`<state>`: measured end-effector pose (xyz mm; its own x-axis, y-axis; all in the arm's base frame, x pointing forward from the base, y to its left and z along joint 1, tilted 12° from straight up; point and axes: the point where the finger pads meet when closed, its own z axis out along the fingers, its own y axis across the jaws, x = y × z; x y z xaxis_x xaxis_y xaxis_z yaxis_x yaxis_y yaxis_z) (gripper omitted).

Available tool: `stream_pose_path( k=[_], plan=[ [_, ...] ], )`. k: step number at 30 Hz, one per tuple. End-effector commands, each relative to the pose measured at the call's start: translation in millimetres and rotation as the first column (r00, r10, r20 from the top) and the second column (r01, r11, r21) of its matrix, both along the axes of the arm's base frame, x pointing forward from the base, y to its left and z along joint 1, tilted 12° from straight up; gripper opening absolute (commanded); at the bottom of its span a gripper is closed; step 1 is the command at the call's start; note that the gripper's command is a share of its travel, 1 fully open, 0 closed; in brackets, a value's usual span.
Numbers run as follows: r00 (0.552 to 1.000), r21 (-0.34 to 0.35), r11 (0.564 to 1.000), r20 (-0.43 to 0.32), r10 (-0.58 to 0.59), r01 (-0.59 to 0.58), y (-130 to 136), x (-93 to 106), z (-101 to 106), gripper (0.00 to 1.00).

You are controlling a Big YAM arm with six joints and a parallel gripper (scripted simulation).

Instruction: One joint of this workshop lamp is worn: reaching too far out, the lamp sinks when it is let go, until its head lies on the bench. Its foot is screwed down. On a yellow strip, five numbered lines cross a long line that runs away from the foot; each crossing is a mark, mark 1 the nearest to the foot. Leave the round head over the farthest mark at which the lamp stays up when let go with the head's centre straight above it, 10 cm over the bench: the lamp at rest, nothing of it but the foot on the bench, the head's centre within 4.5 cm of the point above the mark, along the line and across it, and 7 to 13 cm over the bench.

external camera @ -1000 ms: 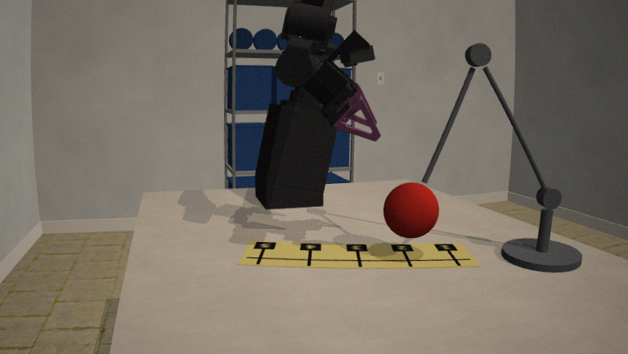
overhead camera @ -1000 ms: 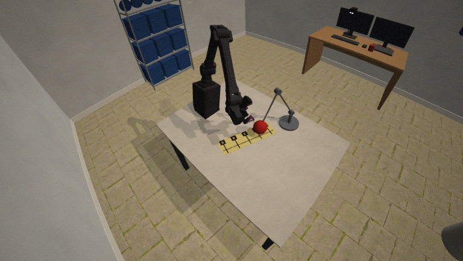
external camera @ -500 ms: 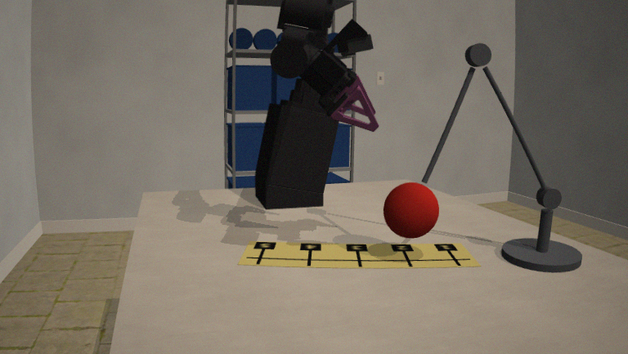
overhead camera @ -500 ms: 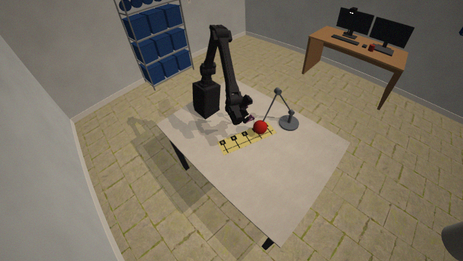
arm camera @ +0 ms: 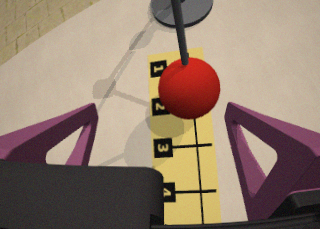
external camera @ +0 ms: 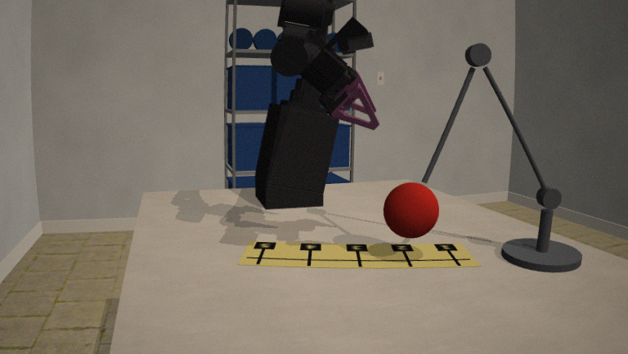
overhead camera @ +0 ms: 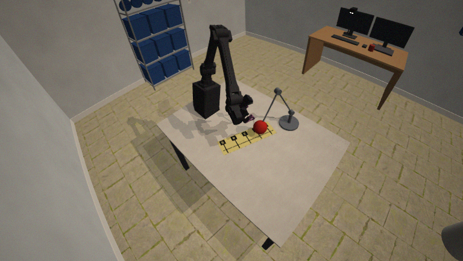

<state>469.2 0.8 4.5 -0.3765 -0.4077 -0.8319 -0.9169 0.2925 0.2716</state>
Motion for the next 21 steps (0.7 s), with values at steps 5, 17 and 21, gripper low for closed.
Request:
stream_pose_path(
  k=[5, 17, 21],
  plan=[
    [1.000, -0.003, 1.000, 0.010, -0.002, 0.002, -1.2, 1.9, 2.8, 1.00],
    [1.000, -0.002, 1.000, 0.008, -0.001, 0.002, -1.1, 1.5, 3.0, 1.00],
    [1.000, -0.002, 1.000, 0.007, -0.001, 0.001, -1.1, 1.4, 3.0, 1.00]
  ],
)
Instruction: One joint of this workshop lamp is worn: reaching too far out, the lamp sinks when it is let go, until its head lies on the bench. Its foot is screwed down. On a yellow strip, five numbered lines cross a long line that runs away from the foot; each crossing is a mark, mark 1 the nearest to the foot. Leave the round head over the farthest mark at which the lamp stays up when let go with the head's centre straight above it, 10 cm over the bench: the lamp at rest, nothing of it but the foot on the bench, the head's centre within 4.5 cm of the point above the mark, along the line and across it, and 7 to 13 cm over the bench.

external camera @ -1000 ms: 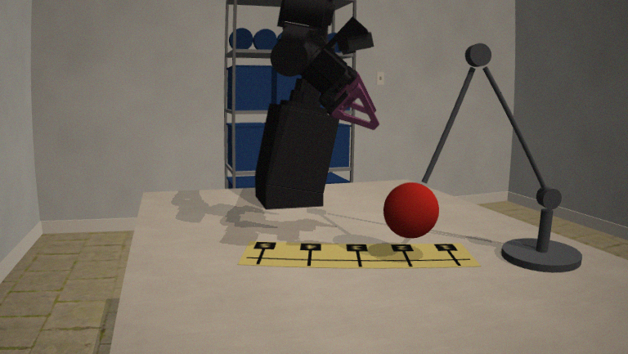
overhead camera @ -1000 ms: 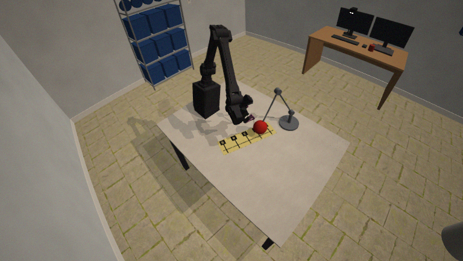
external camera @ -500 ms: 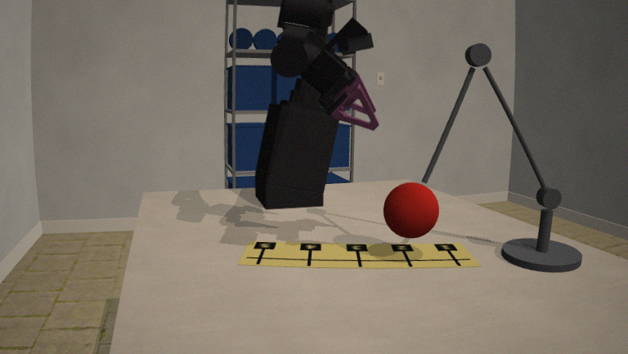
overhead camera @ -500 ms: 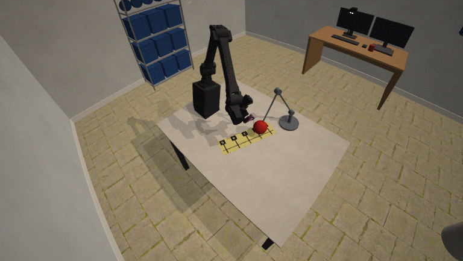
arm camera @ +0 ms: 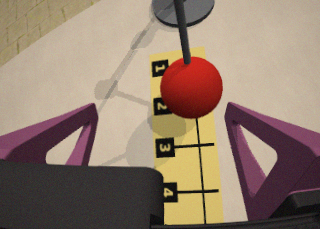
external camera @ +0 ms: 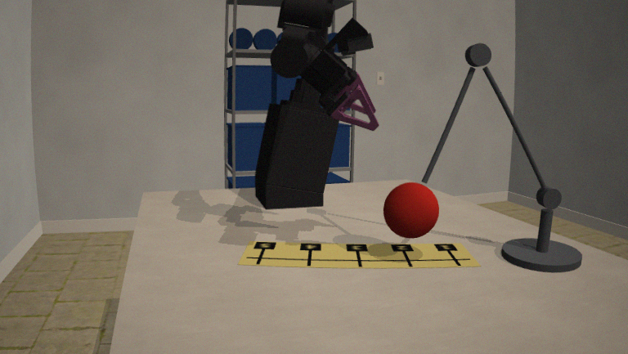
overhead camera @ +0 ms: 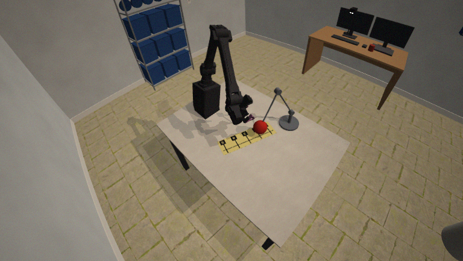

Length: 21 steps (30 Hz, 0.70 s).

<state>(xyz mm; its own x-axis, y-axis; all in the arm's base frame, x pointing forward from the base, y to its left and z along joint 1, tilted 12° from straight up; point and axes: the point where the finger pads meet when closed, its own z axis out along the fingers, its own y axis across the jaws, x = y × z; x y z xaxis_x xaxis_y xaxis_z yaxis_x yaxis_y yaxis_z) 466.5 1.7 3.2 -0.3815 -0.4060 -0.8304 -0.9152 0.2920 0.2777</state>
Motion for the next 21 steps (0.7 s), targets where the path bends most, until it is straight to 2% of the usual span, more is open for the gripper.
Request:
stream_pose_path(
  k=[1, 18, 21],
  plan=[
    [1.000, -0.004, 1.000, 0.013, -0.001, 0.002, -1.9, 4.1, 4.3, 1.00],
    [1.000, -0.003, 1.000, 0.010, -0.001, 0.001, -1.4, 2.4, 3.5, 1.00],
    [0.999, -0.050, 0.999, 0.037, 0.006, -0.004, 4.3, 7.8, 10.9, 1.00]
  ],
)
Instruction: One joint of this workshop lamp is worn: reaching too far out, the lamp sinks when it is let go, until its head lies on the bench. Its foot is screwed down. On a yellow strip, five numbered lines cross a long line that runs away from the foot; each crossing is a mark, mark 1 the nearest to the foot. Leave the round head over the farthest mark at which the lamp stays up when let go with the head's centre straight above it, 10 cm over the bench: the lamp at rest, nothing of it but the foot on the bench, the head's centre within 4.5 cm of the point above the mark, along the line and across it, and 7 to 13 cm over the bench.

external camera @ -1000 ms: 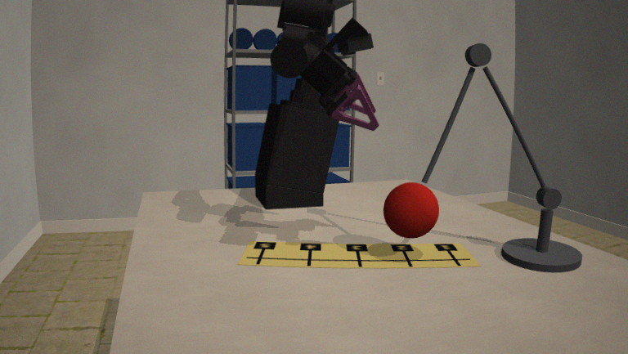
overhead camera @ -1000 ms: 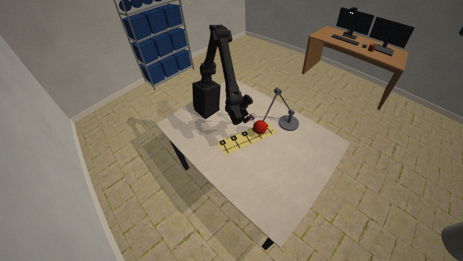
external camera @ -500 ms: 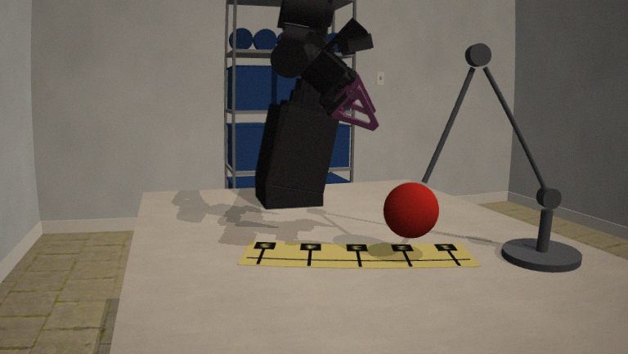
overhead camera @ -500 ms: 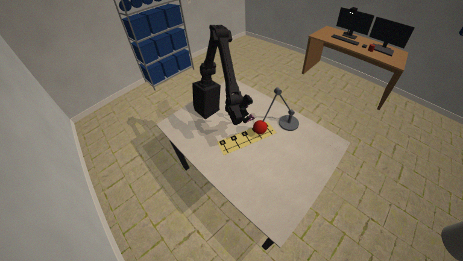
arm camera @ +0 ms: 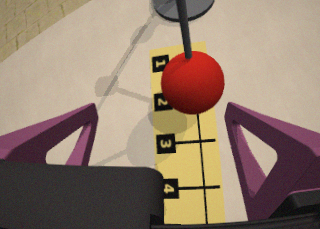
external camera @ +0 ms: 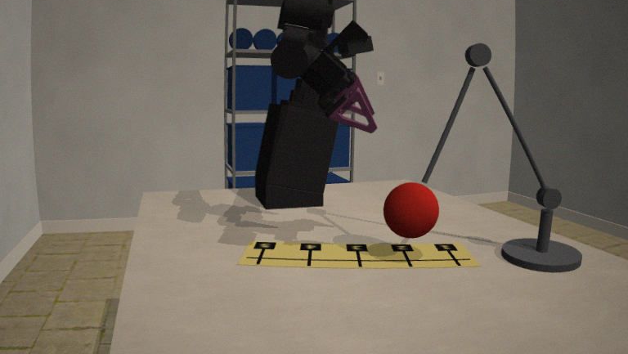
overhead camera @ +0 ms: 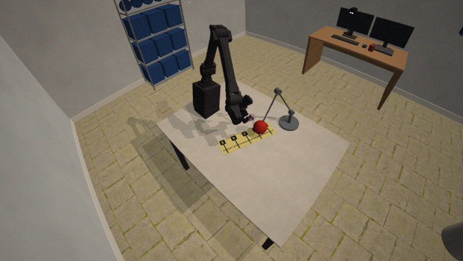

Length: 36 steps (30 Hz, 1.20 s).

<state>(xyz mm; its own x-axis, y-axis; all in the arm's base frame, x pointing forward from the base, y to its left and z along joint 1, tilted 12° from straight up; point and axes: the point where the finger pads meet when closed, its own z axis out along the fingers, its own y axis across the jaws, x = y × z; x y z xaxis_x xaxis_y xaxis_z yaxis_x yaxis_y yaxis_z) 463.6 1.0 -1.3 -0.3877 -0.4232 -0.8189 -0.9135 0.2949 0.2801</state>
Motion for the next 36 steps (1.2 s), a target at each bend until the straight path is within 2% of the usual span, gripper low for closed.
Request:
stream_pose_path(
  k=[1, 12, 29, 36],
  plan=[
    [0.998, -0.046, 0.999, 0.055, 0.007, -0.004, 6.8, 12.5, 17.9, 1.00],
    [0.987, -0.219, 0.976, 0.152, 0.049, -0.015, 27.6, 32.3, 45.1, 1.00],
    [0.988, -0.211, 0.977, 0.143, 0.060, -0.029, 55.8, 34.9, 14.1, 1.00],
    [0.987, -0.214, 0.976, 0.148, 0.061, -0.028, 64.3, 37.0, 9.0, 1.00]
  ],
)
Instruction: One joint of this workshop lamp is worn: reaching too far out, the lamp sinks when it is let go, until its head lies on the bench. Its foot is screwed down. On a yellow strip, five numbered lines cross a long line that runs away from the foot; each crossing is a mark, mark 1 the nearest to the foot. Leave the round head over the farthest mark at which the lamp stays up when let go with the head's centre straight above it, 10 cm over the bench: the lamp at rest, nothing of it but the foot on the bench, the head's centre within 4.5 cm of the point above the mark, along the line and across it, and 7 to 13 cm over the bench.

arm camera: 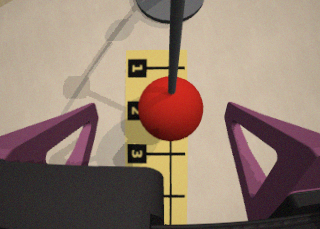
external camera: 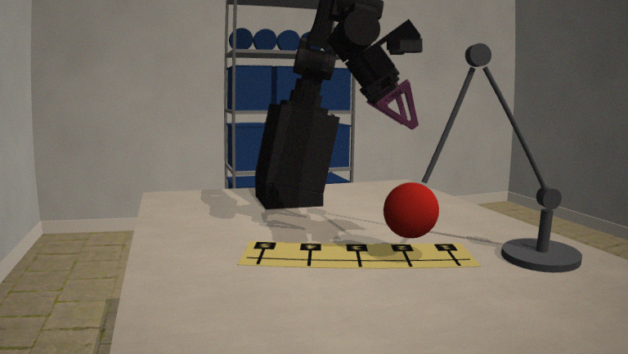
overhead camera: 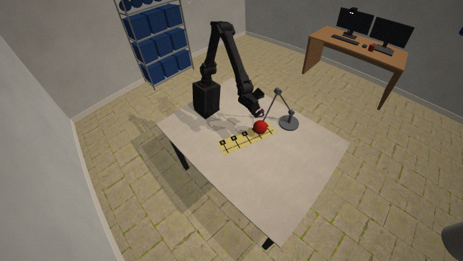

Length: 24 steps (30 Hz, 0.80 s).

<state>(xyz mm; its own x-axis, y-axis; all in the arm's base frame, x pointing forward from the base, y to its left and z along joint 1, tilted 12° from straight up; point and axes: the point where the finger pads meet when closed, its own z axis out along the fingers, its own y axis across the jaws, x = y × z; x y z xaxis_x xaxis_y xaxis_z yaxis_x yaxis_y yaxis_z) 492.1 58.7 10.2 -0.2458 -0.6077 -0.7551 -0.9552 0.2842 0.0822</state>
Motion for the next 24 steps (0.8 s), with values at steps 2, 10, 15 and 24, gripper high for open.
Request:
stream_pose_path(
  k=[2, 10, 15, 24],
  plan=[
    [1.000, -0.001, 1.000, 0.012, -0.006, 0.006, 10.0, 9.4, -4.5, 1.00],
    [1.000, -0.004, 1.000, 0.019, -0.005, 0.005, 23.5, 12.7, -12.7, 1.00],
    [1.000, -0.006, 1.000, 0.022, -0.005, 0.005, 28.5, 14.1, -15.8, 1.00],
    [0.999, -0.009, 1.000, 0.032, -0.003, 0.003, 43.5, 18.5, -24.9, 1.00]
  ],
)
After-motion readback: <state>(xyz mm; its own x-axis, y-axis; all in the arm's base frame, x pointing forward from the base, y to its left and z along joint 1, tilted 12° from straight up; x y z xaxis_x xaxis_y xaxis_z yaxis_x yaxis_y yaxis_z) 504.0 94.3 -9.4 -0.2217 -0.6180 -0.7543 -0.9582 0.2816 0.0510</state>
